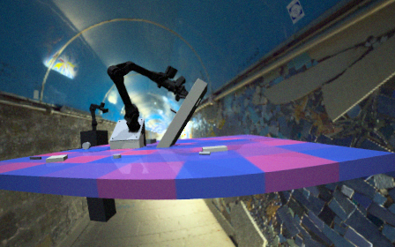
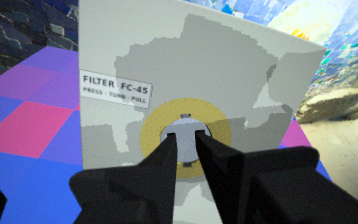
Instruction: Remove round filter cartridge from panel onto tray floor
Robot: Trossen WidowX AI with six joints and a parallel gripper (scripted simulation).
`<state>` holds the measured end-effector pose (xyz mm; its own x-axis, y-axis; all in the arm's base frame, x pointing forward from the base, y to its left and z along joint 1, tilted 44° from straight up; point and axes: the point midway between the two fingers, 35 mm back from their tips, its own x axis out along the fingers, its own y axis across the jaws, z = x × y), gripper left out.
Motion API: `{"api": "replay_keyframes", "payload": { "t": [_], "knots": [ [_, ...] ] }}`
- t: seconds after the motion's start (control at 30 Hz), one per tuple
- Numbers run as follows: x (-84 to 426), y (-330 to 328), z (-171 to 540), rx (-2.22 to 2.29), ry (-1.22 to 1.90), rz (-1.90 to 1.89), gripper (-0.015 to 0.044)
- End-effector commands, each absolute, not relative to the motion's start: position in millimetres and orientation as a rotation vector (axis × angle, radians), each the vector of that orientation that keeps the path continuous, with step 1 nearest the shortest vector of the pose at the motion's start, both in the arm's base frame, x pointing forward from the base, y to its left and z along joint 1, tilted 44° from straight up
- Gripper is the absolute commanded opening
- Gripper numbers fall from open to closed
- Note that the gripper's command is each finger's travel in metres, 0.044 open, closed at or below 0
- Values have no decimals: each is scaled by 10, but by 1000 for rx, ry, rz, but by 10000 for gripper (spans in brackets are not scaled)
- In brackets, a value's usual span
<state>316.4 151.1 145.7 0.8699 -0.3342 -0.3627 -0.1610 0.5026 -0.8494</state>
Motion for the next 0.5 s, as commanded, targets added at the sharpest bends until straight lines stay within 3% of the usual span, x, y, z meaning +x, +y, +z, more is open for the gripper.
{"api": "replay_keyframes", "payload": {
  "t": [0.0,0.07,0.47],
  "knots": [
    [3170,1502,1456,-1050,531,-112,35],
    [3170,1502,1456,-1050,531,-112,0],
    [3207,1486,1432,-754,503,-182,0]
  ]
}}
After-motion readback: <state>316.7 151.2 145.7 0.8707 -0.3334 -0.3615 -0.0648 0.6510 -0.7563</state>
